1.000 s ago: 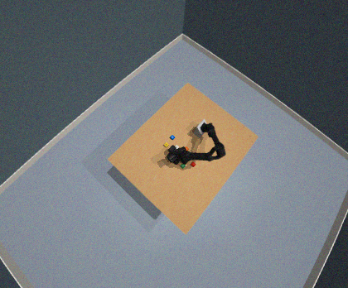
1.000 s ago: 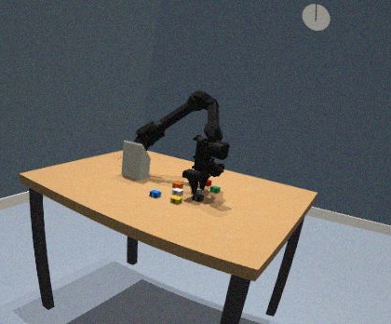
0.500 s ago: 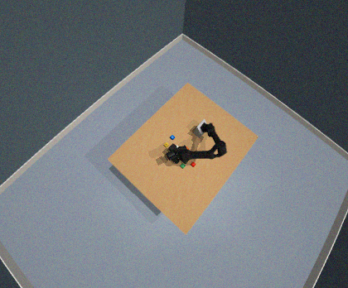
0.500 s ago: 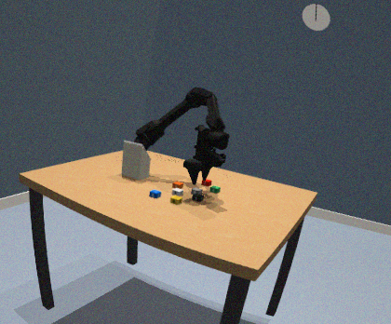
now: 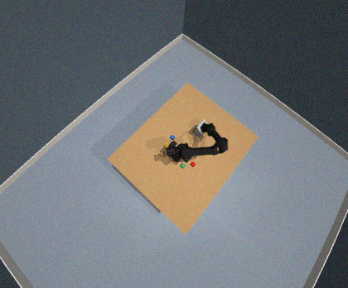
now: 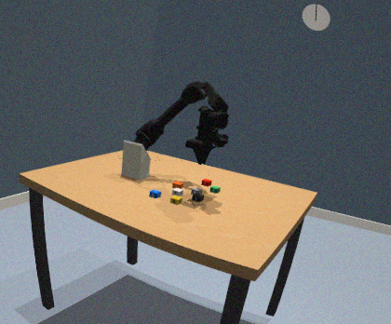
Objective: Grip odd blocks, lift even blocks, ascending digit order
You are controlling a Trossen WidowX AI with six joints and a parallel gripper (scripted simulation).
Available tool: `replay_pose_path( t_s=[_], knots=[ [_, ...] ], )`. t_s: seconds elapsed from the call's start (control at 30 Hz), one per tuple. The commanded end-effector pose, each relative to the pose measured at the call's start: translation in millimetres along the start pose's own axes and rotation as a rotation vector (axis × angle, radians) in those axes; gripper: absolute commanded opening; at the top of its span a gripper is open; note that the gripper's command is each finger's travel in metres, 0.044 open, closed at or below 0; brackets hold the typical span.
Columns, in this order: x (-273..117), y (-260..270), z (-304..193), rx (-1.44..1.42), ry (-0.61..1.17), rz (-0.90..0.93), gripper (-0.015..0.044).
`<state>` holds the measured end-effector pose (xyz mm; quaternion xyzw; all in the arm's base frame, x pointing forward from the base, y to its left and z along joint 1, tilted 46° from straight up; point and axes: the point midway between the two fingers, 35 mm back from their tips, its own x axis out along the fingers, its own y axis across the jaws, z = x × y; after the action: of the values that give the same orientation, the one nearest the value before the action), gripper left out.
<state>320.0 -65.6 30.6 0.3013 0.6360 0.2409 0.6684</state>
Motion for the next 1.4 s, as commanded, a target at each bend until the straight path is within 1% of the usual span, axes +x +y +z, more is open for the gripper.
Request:
replay_pose_path(
  t_s=[0.0, 0.13, 0.4, 0.47, 0.57, 0.63, 0.73, 0.77, 0.9, 0.93, 1.37],
  knots=[
    [-1.1, -0.3, -0.3, -0.004, 0.002, -0.002, 0.012],
    [-2.8, -21.2, 2.3, -0.002, 0.005, -0.01, 0.012],
    [-4.8, -136.0, -0.5, -0.002, 0.008, -0.019, 0.012],
    [-4.0, -150.4, -1.6, -0.005, 0.002, -0.013, 0.012],
    [-3.7, -155.2, -2.2, -0.006, 0.0, -0.012, 0.012],
    [10.1, -156.0, -0.8, -0.006, -0.001, -0.012, 0.0173],
    [64.6, -155.9, -0.7, -0.007, -0.001, -0.01, 0.0251],
    [74.5, -155.3, -1.6, -0.007, -0.001, -0.008, 0.0277],
    [77.7, -155.1, -2.0, -0.007, -0.001, -0.008, 0.0383],
    [77.7, -155.1, -2.0, -0.007, -0.001, -0.008, 0.04],
    [92.9, -155.3, -1.5, -0.007, -0.001, -0.008, 0.04]
  ],
)
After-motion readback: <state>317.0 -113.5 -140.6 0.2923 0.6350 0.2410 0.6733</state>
